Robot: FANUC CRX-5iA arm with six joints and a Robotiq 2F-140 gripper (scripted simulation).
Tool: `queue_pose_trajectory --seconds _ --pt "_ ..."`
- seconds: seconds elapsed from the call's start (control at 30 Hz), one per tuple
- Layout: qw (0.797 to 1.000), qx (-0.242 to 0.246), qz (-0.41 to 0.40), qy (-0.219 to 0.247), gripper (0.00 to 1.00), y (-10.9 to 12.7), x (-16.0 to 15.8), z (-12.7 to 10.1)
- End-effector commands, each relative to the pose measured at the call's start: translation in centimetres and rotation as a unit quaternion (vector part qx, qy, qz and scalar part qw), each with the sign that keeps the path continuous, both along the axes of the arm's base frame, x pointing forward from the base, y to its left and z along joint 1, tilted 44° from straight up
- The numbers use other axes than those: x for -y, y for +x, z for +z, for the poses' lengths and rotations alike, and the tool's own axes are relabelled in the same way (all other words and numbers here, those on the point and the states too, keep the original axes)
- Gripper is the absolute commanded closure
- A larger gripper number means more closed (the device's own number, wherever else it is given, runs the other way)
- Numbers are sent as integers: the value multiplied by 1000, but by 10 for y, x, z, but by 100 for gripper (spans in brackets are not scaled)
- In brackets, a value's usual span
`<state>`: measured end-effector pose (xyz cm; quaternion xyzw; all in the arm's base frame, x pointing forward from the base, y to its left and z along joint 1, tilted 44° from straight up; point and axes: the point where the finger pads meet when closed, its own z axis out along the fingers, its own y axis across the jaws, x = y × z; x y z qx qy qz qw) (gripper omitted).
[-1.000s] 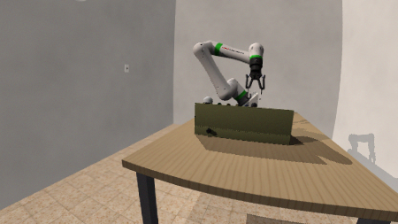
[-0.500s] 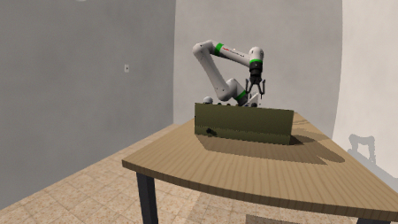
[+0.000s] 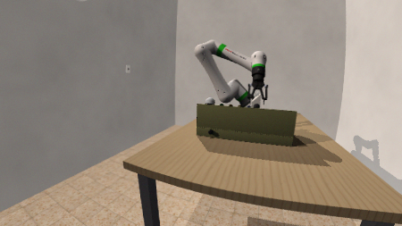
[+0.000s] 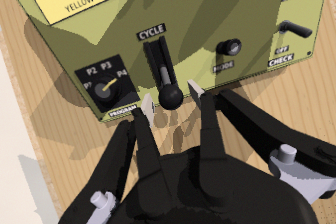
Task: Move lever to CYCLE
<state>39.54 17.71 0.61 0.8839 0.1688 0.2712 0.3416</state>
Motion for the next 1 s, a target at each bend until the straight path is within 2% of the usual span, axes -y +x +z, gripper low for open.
queue_pose_trajectory --seconds 0.0,0.97 --pt "1000 0 0 0 56 3 2 -3" --pt "1000 0 0 0 56 6 5 -7"
